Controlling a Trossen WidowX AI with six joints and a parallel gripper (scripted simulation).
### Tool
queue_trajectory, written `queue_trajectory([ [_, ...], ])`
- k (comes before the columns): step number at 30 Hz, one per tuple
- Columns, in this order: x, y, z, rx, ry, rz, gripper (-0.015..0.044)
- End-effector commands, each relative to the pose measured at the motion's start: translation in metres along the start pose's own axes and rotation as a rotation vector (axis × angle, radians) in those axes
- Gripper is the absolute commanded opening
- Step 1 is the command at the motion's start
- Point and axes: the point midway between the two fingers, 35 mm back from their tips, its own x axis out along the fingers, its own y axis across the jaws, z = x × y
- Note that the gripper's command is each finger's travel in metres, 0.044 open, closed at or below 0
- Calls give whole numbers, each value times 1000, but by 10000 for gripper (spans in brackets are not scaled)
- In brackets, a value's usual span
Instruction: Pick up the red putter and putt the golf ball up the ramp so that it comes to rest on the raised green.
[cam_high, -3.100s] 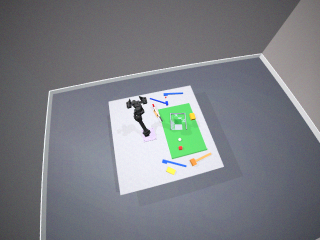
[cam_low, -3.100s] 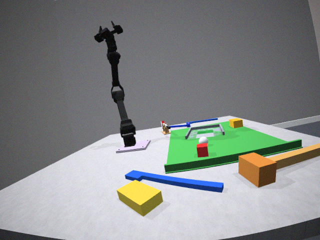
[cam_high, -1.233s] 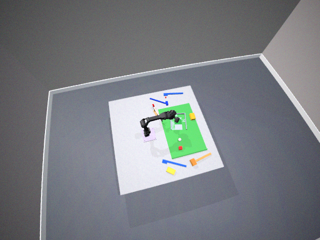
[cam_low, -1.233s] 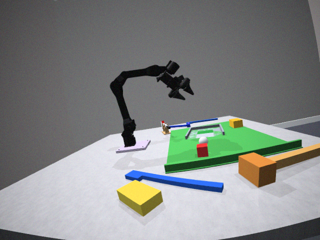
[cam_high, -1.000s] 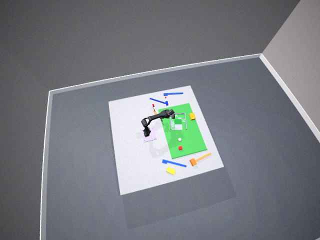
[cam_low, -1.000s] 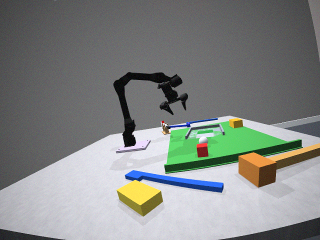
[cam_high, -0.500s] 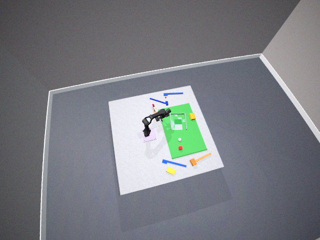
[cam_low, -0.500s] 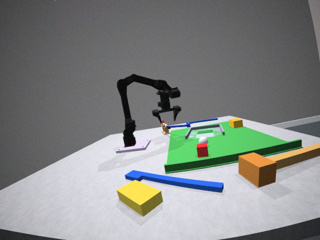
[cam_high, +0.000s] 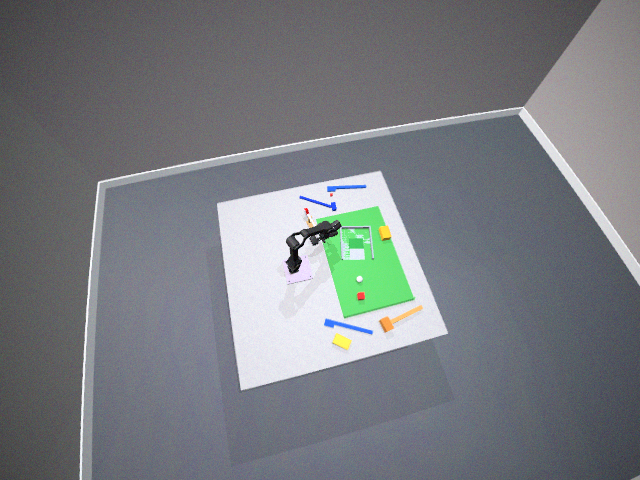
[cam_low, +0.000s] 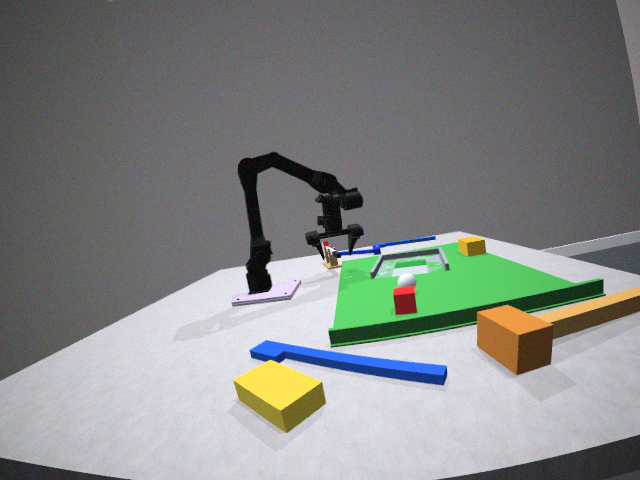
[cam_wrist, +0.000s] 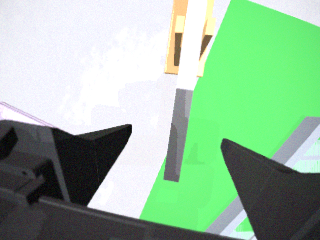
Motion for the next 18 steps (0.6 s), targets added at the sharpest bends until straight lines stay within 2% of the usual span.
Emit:
queue_trajectory([
  [1, 2, -1, 0, -3, -5, -5, 440],
  [16, 23, -1, -5, -3, -5, -5, 440],
  [18, 20, -1, -5, -2, -1, -6, 387],
])
